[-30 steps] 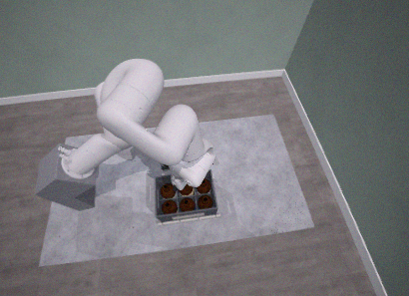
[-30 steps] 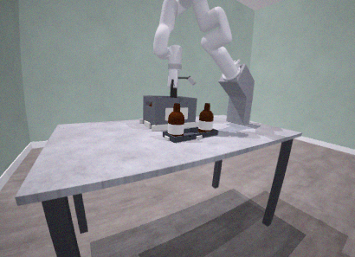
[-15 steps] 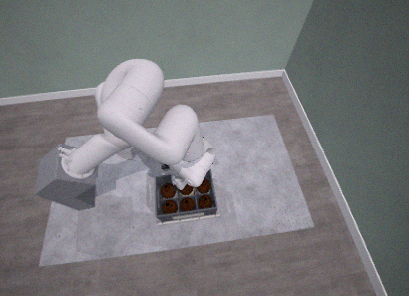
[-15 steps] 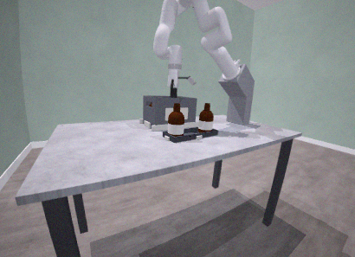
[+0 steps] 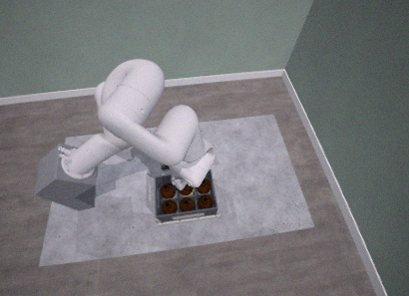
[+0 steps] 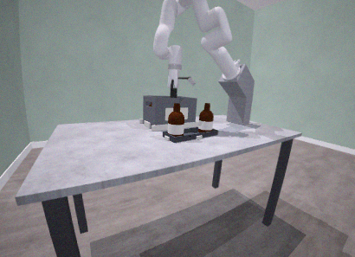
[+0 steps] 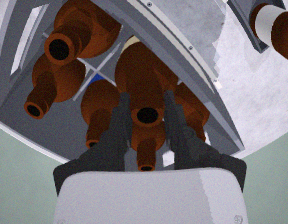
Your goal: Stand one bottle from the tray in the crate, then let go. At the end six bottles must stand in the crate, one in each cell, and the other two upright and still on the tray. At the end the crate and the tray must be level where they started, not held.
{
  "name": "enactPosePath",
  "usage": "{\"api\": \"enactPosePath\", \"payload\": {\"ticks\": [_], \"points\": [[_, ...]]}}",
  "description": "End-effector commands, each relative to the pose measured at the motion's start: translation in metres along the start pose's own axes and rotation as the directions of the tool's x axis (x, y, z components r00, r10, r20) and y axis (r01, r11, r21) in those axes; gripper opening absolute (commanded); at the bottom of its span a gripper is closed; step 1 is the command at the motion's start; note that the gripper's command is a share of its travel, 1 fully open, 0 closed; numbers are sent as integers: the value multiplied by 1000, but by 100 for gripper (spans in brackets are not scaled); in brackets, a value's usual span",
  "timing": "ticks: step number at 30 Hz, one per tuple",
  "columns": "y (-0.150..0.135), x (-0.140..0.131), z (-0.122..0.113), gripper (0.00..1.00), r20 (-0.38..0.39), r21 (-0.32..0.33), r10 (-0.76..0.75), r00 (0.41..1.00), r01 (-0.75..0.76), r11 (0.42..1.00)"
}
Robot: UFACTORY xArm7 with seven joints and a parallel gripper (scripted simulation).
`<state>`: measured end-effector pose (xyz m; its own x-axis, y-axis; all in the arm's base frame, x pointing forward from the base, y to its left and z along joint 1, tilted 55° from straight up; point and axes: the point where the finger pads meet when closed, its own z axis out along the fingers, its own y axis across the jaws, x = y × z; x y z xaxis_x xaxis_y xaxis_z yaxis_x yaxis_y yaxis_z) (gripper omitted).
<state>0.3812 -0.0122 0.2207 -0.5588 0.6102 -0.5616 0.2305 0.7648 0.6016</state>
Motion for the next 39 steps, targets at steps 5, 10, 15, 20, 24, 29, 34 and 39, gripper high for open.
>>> {"api": "enactPosePath", "payload": {"ticks": [5,10,15,20,24,29,34,39], "points": [[0,-1,2,0,1,0,1,1000,-1,1000],[0,-1,4,0,1,0,0,1000,0,1000],[0,-1,6,0,1,0,1,1000,-1,1000],[0,-1,7,0,1,0,0,1000,0,1000],[0,-1,9,0,1,0,1,1000,-1,1000],[0,-1,12,0,1,0,0,1000,0,1000],[0,-1,13,0,1,0,0,1000,0,1000],[0,-1,15,0,1,0,1,1000,-1,1000]]}}
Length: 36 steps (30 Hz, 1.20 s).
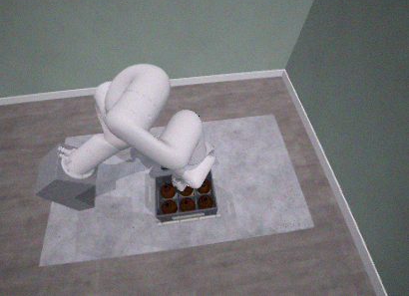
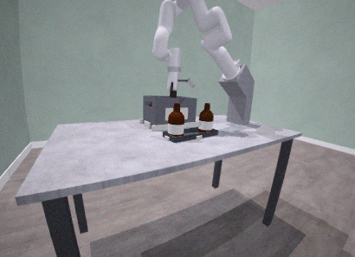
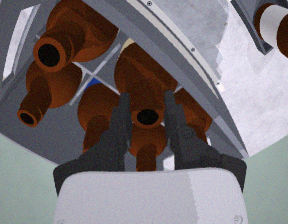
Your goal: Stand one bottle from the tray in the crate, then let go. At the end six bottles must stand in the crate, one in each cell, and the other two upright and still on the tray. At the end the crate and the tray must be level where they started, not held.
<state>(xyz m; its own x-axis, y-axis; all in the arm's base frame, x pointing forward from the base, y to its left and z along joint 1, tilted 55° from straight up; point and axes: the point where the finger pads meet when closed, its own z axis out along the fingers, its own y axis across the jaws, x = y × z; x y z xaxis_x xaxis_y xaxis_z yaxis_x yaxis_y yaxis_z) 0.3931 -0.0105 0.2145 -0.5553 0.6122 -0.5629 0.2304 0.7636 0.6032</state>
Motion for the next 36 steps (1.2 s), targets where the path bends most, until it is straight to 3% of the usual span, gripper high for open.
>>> {"api": "enactPosePath", "payload": {"ticks": [1,33,34,36], "points": [[0,2,2,0,-3,1,-1,1000,1,1000],[0,2,4,0,-3,1,-1,1000,1,1000],[0,2,4,65,-3,1,-1,1000,1,1000],[0,2,4,65,-3,1,-1,1000,1,1000]]}}
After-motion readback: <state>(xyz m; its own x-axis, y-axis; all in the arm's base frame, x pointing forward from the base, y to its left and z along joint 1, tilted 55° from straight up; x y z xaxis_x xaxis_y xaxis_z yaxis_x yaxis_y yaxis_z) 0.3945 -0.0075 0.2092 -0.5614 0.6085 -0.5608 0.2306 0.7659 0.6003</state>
